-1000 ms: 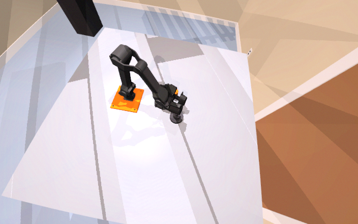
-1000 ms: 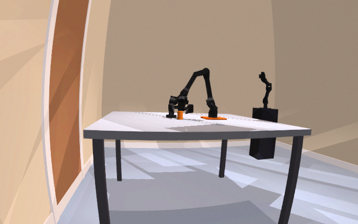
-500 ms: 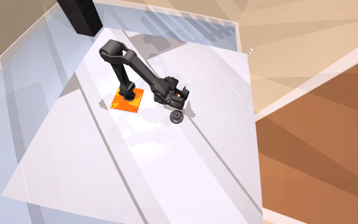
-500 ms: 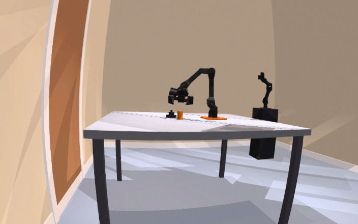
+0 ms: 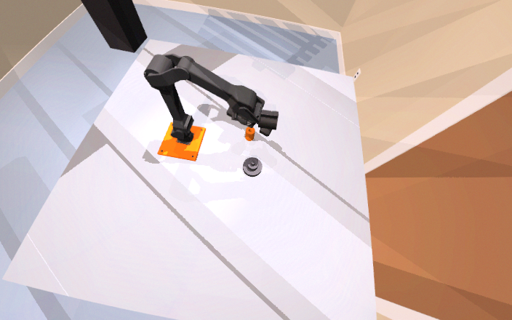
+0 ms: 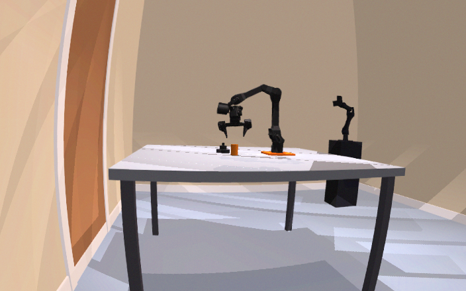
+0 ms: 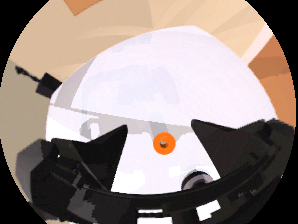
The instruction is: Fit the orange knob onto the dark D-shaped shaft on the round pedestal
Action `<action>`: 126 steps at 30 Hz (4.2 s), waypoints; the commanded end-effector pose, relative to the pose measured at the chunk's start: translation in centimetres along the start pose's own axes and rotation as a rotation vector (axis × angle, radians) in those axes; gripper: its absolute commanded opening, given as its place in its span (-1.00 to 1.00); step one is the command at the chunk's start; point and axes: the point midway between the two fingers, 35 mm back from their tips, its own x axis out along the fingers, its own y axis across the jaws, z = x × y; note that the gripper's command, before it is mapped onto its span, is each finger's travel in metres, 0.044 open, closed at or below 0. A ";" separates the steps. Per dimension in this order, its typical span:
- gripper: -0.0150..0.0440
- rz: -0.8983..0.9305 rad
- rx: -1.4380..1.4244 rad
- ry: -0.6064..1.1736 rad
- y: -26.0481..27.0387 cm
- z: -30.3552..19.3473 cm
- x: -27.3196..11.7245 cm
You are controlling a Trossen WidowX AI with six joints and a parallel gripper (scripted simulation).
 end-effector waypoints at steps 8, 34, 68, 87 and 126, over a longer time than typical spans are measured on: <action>1.00 -0.113 -0.023 0.605 0.3 1.1 -3.1; 1.00 -0.487 1.228 0.443 0.4 1.1 -3.0; 1.00 -0.487 1.228 0.443 -0.2 -1.7 1.0; 1.00 -0.487 1.228 0.443 -0.7 -2.9 3.0; 0.29 -0.487 1.228 0.443 -1.0 -5.5 6.5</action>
